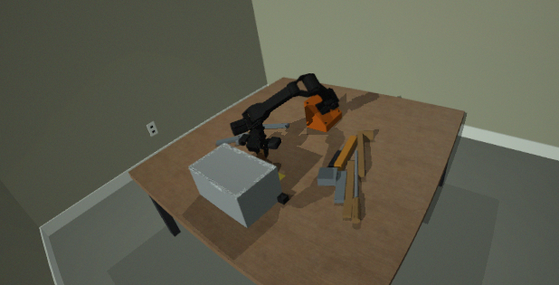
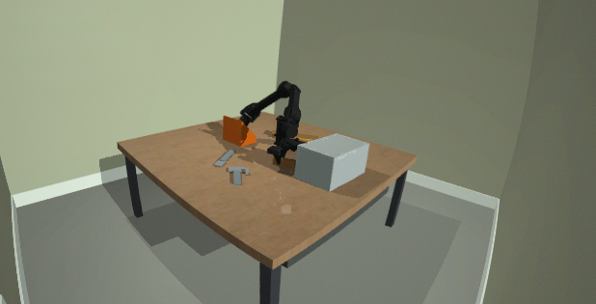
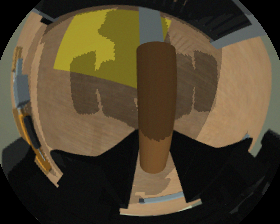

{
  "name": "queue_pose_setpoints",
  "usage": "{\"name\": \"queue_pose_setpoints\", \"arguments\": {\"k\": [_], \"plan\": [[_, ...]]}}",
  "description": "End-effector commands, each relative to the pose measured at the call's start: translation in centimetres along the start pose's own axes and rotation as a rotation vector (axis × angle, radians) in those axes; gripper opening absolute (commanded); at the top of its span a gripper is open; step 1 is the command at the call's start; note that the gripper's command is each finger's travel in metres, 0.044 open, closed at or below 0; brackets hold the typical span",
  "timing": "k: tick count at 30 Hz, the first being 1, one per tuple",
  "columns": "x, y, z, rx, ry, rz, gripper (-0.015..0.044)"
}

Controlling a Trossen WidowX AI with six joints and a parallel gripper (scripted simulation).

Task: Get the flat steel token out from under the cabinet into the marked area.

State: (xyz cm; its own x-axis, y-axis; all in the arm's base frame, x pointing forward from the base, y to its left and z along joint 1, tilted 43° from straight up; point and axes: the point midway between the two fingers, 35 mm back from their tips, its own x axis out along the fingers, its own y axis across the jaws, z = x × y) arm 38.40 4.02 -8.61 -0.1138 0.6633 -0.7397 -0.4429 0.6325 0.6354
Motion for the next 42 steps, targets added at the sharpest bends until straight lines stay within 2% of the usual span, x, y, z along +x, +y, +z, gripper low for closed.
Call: {"name": "queue_pose_setpoints", "arguments": {"k": [1, 42], "plan": [[0.1, 0.7, 0.1, -0.002, -0.004, 0.008, 0.0], [0.1, 4.7, -0.2, -0.001, -0.003, 0.01, 0.0]]}}
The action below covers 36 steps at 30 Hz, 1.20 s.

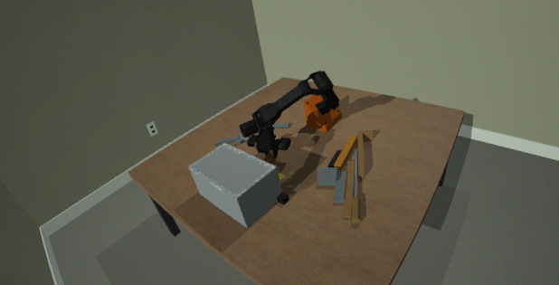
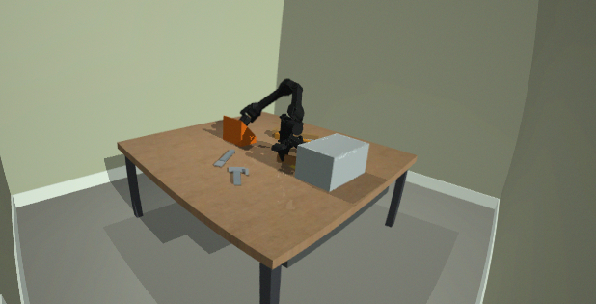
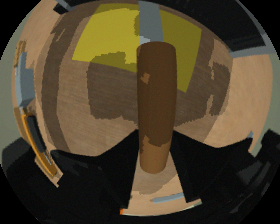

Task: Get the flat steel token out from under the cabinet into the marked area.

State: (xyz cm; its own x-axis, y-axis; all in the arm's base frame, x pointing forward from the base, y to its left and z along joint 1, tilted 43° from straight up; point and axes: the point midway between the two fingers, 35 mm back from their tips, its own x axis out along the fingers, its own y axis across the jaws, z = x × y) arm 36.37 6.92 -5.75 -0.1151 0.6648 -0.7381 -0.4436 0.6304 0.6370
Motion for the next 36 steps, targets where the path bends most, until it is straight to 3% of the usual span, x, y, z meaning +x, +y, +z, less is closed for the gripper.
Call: {"name": "queue_pose_setpoints", "arguments": {"k": [1, 36], "plan": [[0.1, 0.1, -0.3, 0.0, -0.003, 0.007, 0.0], [0.1, -0.1, -4.5, 0.001, -0.002, 0.007, 0.0]]}}
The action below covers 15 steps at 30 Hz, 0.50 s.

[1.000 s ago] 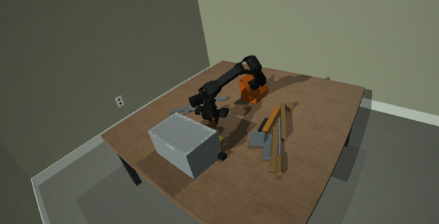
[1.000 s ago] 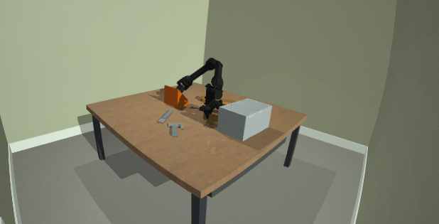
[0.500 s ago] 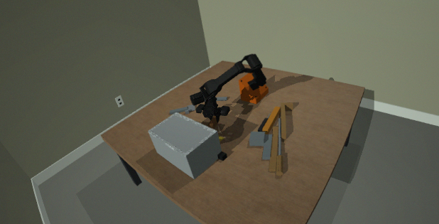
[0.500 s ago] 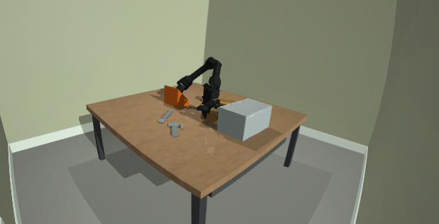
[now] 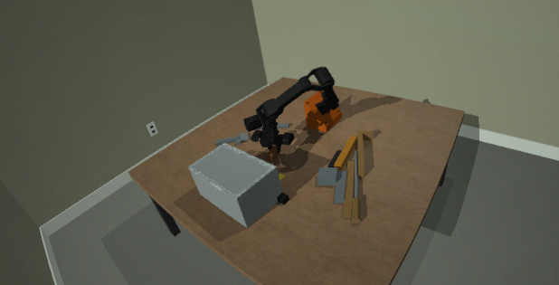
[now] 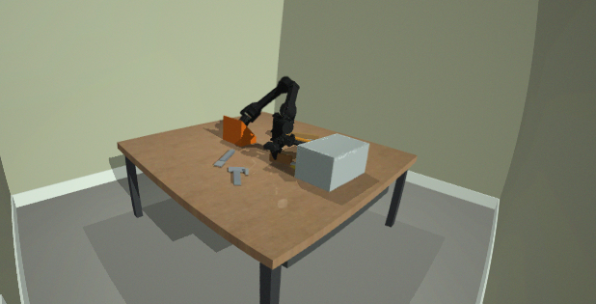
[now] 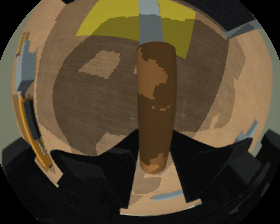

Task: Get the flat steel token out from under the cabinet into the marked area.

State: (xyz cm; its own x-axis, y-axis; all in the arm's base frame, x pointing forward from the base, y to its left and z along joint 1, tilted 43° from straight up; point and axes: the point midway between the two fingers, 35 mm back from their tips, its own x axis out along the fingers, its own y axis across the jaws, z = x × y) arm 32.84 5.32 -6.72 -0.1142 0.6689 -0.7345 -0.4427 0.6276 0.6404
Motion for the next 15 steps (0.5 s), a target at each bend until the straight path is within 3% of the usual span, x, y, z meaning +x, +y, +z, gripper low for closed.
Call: {"name": "queue_pose_setpoints", "arguments": {"k": [1, 15], "plan": [[0.1, 0.0, -0.7, 0.001, 0.002, 0.002, 0.0], [0.1, -0.1, -2.6, 0.002, 0.002, 0.002, 0.0]]}}
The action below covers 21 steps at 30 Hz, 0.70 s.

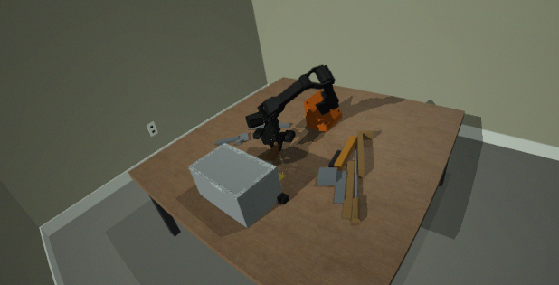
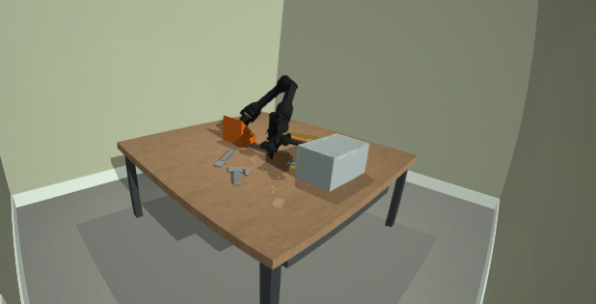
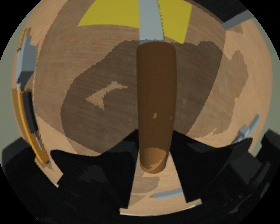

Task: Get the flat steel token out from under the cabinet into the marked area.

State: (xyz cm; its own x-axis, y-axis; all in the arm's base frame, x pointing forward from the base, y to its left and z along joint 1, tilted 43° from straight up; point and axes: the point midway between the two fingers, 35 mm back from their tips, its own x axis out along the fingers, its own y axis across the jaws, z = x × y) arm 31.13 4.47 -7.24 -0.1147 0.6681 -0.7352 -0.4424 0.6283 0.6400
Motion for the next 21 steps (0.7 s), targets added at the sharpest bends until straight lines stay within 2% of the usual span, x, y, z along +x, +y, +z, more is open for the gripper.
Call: {"name": "queue_pose_setpoints", "arguments": {"k": [1, 21], "plan": [[0.1, 0.0, -0.7, 0.001, 0.002, 0.003, 0.0], [0.1, -0.2, -3.7, 0.002, 0.003, 0.002, 0.0]]}}
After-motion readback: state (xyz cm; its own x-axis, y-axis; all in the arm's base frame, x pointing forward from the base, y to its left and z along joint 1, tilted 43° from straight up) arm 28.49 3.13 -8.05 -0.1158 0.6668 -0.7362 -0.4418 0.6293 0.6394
